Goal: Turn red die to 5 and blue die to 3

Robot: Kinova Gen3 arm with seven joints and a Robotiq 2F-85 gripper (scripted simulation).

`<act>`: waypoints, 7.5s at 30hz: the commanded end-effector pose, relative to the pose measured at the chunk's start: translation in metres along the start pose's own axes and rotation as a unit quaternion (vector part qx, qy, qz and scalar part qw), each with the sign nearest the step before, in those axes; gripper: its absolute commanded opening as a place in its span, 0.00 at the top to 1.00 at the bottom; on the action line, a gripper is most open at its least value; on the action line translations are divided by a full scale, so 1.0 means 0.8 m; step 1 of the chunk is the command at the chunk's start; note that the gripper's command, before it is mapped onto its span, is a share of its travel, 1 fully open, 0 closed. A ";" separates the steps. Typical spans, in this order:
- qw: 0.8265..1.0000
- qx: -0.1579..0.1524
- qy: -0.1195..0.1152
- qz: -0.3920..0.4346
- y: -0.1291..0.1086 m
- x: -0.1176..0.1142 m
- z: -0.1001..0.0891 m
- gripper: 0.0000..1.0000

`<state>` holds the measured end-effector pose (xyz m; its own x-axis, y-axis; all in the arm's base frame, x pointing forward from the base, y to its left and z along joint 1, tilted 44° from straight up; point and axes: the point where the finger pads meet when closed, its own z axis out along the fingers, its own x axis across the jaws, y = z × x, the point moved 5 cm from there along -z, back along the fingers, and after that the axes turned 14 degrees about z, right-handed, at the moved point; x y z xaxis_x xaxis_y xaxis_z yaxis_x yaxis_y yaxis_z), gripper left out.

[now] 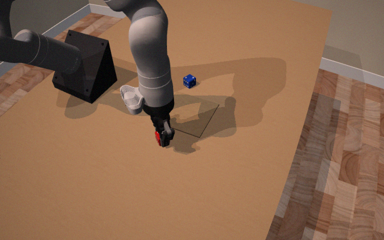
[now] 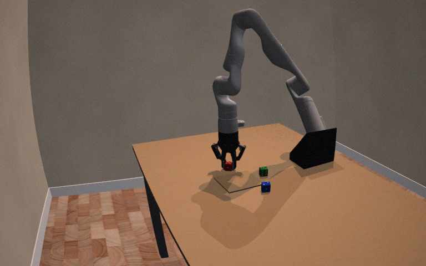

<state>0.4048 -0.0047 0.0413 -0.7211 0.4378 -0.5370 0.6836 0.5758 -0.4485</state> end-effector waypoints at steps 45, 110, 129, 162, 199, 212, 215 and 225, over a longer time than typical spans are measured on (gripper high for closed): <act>1.000 0.000 -0.001 -0.020 0.009 0.003 -0.126 0.74; 0.934 0.000 0.000 -0.358 0.150 0.079 -0.018 0.74; 0.934 0.000 0.000 -0.358 0.150 0.078 -0.011 0.74; 0.934 0.000 0.000 -0.358 0.150 0.078 -0.011 0.74; 0.934 0.000 0.000 -0.358 0.150 0.078 -0.011 0.74; 0.934 0.000 0.000 -0.358 0.150 0.078 -0.007 0.74; 0.934 0.000 0.000 -0.358 0.150 0.078 -0.007 0.74; 0.934 0.000 0.000 -0.358 0.150 0.078 -0.007 0.74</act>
<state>0.4409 0.0946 -0.0425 -0.9933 -0.0583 -0.0996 0.0272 0.7204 -0.6930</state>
